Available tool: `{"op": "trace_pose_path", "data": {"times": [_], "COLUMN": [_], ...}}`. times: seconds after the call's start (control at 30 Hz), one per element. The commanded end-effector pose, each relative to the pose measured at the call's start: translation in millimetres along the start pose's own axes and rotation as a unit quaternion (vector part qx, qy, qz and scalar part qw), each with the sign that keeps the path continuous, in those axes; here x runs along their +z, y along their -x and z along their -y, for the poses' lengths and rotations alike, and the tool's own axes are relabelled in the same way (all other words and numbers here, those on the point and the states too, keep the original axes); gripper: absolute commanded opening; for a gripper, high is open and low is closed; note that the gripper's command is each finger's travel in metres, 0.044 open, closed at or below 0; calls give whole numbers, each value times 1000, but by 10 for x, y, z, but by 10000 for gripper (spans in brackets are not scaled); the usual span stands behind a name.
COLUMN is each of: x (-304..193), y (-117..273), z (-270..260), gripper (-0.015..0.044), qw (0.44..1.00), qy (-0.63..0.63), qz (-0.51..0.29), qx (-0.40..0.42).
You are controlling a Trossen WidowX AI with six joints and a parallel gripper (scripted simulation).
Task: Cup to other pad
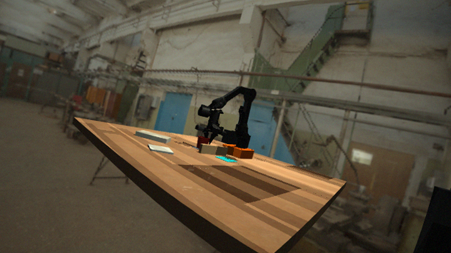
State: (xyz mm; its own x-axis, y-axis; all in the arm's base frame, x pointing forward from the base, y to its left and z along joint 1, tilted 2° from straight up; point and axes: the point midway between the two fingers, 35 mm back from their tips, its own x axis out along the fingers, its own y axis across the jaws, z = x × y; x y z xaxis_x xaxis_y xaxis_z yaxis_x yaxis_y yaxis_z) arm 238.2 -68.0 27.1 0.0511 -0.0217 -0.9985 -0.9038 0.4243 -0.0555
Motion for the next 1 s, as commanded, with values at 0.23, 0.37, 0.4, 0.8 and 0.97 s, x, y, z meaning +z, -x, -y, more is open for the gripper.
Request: {"op": "trace_pose_path", "data": {"times": [0.23, 0.37, 0.4, 0.8, 0.97], "x": [0, 0, 0, 3, 1], "y": [3, 3, 8, 362, 535], "z": [1, 1, 2, 30, 32], "gripper": [9, 0, 0, 0, 0], "qw": [1000, 1000, 1000, 1000, 1000], "qy": [0, 0, 0, 1, 2], "qz": [0, 0, 0, 1, 1], "qx": [0, 0, 0, 0, 0]}}
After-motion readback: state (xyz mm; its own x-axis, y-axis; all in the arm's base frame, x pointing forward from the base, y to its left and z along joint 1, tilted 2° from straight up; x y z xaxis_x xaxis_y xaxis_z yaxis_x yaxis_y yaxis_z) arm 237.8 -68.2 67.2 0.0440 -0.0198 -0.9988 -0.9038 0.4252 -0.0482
